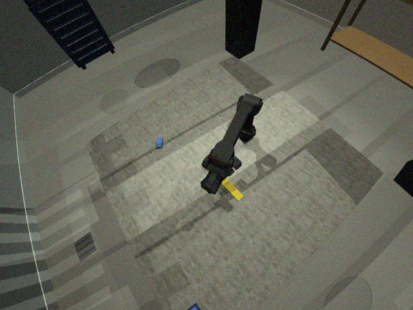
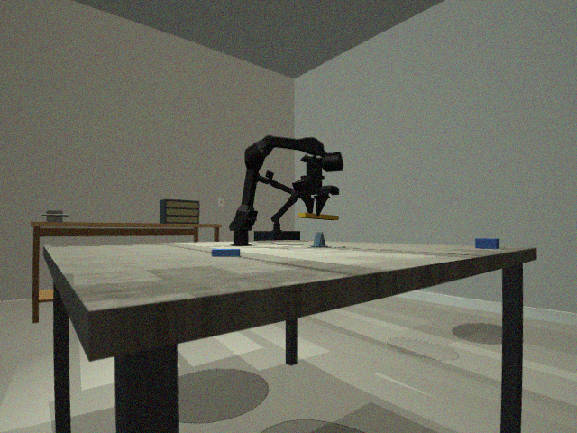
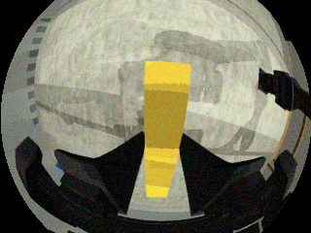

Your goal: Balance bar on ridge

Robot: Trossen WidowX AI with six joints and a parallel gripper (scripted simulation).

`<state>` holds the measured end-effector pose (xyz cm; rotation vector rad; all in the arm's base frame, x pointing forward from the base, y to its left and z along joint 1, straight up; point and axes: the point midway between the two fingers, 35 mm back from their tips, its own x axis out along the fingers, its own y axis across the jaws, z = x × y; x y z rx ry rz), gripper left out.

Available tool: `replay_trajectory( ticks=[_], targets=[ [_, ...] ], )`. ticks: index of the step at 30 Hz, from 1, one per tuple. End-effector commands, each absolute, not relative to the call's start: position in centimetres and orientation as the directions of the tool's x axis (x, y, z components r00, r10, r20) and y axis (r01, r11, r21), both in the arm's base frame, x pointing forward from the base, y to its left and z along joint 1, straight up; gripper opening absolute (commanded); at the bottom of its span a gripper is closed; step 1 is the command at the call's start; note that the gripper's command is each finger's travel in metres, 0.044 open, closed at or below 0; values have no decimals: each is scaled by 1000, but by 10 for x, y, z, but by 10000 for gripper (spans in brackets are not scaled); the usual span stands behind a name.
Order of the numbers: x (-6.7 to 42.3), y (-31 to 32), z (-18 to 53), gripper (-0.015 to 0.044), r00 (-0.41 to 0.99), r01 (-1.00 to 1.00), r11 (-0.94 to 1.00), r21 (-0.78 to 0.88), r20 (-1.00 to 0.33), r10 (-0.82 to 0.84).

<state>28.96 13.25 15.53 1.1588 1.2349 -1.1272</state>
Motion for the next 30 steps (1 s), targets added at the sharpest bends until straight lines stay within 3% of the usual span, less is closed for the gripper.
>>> replay_trajectory(
  ticks=[1, 30],
  targets=[
    [279, 143, 156, 0, 22, 998, 51, 23, -1000, 11],
    [277, 145, 117, 0, 22, 999, 47, 22, -1000, 11]
  ],
)
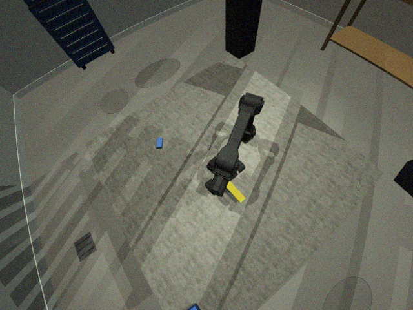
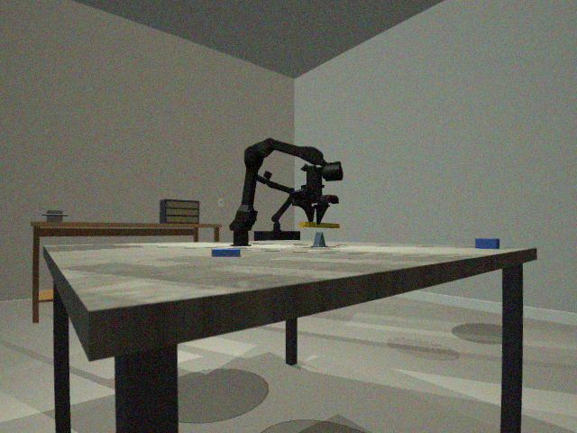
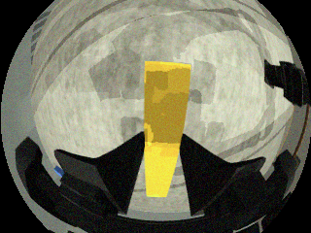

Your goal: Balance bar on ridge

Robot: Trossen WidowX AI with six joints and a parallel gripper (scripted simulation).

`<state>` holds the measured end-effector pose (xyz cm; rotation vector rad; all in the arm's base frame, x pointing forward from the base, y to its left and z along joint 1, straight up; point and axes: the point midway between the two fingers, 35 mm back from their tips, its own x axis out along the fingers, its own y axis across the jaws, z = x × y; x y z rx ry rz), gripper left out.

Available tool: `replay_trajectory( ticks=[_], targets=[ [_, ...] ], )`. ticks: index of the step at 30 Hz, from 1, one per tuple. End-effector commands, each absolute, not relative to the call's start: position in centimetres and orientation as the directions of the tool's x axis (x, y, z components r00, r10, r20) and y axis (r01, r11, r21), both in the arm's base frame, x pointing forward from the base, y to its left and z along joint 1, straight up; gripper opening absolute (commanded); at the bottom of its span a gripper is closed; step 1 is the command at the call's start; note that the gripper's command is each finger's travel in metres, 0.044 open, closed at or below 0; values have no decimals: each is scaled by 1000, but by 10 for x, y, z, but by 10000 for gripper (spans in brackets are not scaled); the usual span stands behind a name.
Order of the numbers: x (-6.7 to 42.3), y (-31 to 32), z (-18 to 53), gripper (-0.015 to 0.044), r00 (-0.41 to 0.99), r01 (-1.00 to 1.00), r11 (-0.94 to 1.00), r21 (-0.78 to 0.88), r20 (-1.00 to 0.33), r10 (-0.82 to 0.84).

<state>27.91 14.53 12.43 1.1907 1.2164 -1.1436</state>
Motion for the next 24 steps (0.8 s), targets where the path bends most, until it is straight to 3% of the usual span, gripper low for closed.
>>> replay_trajectory(
  ticks=[1, 24],
  targets=[
    [277, 145, 115, 0, 22, 999, 47, 22, -1000, 11],
    [277, 145, 114, 0, 22, 999, 47, 22, -1000, 11]
  ],
)
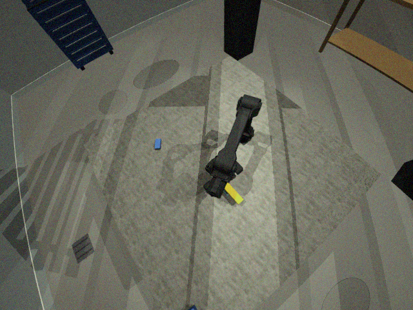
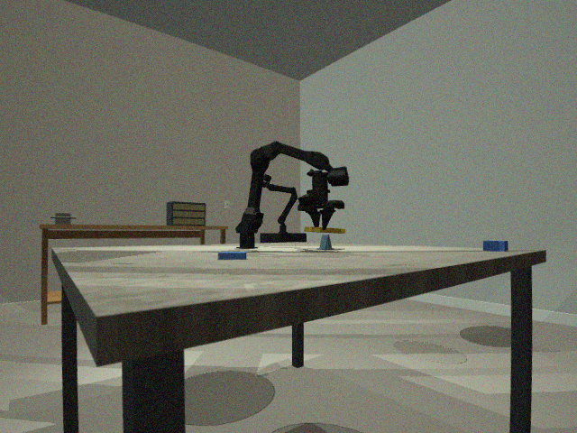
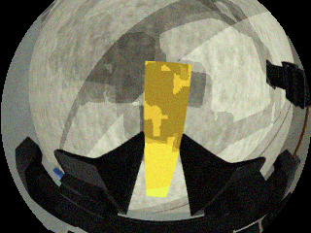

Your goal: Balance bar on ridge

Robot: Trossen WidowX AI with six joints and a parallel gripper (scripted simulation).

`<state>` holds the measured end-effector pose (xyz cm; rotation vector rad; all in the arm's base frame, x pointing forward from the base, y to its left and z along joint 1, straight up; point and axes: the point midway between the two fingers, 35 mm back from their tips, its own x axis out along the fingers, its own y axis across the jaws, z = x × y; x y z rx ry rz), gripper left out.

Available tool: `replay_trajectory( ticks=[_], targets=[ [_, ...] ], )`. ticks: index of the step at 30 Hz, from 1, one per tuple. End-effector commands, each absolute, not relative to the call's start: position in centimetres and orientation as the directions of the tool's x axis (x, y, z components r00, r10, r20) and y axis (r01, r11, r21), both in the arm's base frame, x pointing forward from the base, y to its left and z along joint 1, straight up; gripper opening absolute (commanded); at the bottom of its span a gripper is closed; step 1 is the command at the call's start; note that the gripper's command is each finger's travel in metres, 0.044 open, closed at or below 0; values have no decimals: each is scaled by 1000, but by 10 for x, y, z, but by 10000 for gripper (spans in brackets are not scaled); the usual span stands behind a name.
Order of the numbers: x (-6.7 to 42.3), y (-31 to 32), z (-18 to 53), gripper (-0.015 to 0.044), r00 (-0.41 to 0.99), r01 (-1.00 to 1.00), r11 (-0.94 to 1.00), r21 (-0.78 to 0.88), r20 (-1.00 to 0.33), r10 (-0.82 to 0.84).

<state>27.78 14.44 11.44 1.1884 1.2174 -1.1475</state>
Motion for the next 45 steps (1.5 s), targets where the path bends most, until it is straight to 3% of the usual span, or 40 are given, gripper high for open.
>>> replay_trajectory(
  ticks=[1, 45],
  targets=[
    [277, 145, 114, 0, 22, 999, 47, 22, -1000, 11],
    [277, 145, 110, 0, 22, 999, 47, 22, -1000, 11]
  ],
)
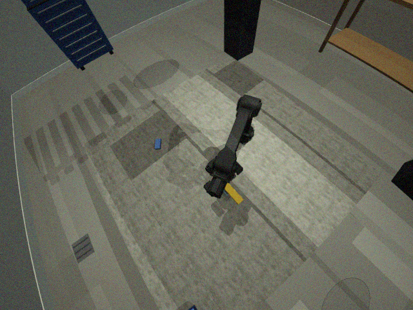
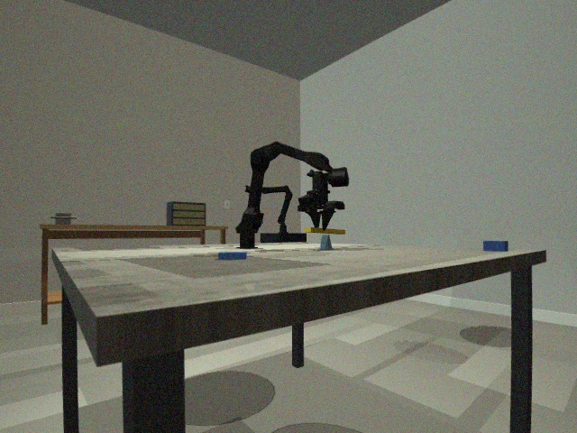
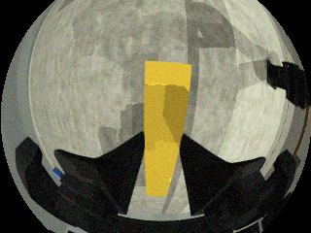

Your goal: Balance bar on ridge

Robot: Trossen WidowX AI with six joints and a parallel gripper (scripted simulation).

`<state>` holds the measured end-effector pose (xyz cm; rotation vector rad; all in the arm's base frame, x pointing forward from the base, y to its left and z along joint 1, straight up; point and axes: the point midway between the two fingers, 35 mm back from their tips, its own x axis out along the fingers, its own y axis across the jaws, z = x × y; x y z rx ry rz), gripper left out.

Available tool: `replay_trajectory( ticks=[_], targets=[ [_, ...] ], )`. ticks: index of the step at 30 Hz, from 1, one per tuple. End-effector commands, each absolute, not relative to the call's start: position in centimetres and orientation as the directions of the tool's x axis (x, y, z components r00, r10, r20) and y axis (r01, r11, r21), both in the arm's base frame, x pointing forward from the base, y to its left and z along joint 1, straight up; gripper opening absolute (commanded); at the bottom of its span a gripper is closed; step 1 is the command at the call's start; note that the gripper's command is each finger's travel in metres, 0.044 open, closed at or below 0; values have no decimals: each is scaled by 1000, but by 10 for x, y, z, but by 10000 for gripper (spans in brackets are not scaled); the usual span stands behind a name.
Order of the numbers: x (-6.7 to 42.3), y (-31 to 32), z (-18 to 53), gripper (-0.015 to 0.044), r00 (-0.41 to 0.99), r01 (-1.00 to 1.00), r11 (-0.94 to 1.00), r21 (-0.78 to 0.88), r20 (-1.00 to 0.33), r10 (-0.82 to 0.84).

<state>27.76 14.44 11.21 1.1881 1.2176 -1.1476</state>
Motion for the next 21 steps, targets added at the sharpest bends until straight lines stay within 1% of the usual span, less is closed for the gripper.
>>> replay_trajectory(
  ticks=[1, 21],
  targets=[
    [277, 145, 110, 0, 22, 999, 47, 22, -1000, 11],
    [277, 145, 109, 0, 22, 999, 47, 22, -1000, 11]
  ],
)
